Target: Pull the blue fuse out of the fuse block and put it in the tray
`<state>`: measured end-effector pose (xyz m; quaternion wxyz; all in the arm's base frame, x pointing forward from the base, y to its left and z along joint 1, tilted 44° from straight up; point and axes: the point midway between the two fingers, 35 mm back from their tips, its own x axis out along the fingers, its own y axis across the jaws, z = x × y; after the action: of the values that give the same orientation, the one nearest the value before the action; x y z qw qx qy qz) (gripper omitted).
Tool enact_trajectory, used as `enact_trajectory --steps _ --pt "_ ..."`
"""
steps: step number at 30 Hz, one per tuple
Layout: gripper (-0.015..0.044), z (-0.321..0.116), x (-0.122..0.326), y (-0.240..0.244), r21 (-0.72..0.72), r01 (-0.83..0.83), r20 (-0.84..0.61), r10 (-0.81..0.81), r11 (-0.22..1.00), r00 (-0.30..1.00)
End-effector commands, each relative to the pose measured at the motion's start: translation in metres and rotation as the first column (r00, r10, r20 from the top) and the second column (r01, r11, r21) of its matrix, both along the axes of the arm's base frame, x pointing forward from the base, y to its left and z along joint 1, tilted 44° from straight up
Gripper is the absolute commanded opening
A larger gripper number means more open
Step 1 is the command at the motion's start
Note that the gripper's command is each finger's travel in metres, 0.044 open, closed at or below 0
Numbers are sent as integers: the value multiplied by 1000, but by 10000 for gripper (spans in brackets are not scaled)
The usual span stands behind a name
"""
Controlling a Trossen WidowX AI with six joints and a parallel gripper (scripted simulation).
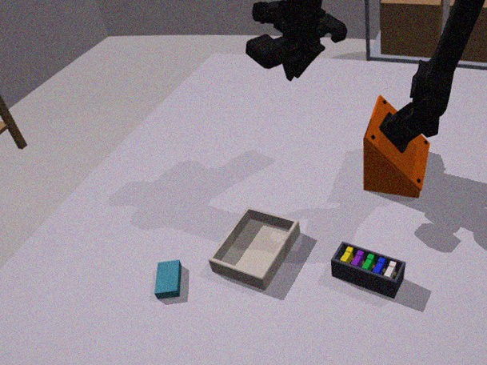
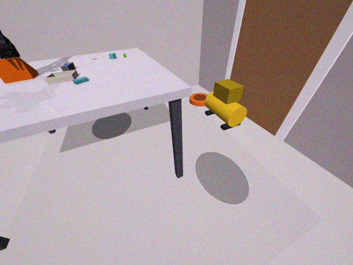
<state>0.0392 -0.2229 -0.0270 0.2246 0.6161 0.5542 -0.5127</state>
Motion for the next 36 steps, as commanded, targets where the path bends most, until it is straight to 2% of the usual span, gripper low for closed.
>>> enact_trajectory --steps 1,4,7,12,17,22,24,36 --pt "62 6 59 14 -4 -254 180 250 967 951" --pt "62 11 103 35 -28 -448 314 434 893 845" --pt "62 18 142 65 -70 -620 439 582 781 684" --pt "62 32 188 126 -156 -822 588 720 548 368" --pt "62 46 215 191 -270 -912 701 713 307 32" --pt "62 63 231 251 -414 -903 766 580 112 -279" --pt "62 65 232 259 -433 -897 769 556 90 -316" --pt "62 62 232 262 -433 -897 769 556 90 -316"
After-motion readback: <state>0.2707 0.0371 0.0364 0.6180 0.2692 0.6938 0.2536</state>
